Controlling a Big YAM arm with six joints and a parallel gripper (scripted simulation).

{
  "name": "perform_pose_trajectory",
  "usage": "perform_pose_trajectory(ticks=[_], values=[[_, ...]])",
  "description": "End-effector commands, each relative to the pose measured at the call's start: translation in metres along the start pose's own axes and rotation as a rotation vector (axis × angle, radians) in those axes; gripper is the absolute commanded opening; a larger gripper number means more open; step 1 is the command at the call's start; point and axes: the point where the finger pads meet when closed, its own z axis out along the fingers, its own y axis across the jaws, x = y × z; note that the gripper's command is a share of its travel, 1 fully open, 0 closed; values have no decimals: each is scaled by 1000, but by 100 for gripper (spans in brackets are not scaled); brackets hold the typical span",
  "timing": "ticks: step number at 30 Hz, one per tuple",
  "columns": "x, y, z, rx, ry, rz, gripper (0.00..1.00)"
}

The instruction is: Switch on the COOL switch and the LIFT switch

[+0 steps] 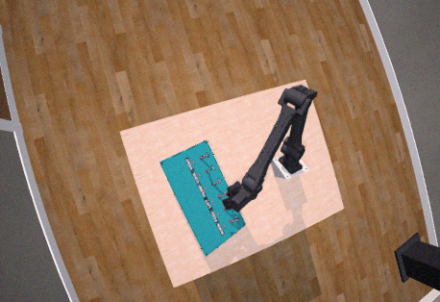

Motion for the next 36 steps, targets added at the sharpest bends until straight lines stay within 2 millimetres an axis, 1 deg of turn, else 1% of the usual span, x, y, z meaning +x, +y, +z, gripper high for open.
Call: perform_pose_trajectory(ticks=[1,24,36], values=[[-43,-6,-2,-7,-50,54,0],[-43,-6,-2,-7,-50,54,0],[-47,-6,-2,-7,-50,54,0]])
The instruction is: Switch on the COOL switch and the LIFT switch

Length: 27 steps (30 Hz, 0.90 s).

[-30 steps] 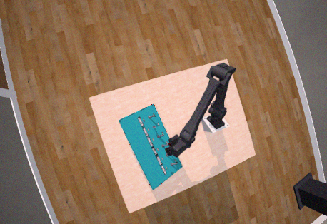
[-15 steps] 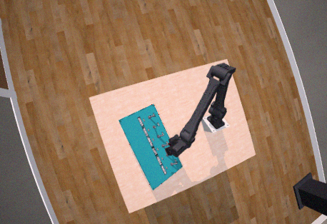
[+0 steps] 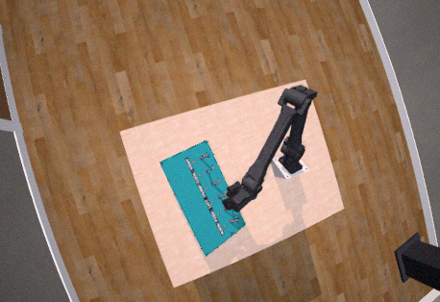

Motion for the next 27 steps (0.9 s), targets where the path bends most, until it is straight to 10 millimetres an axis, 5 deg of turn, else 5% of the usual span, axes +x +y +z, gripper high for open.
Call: perform_pose_trajectory(ticks=[1,27], values=[[-48,-6,-2,-7,-56,59,0],[-53,-6,-3,-8,-56,60,0]])
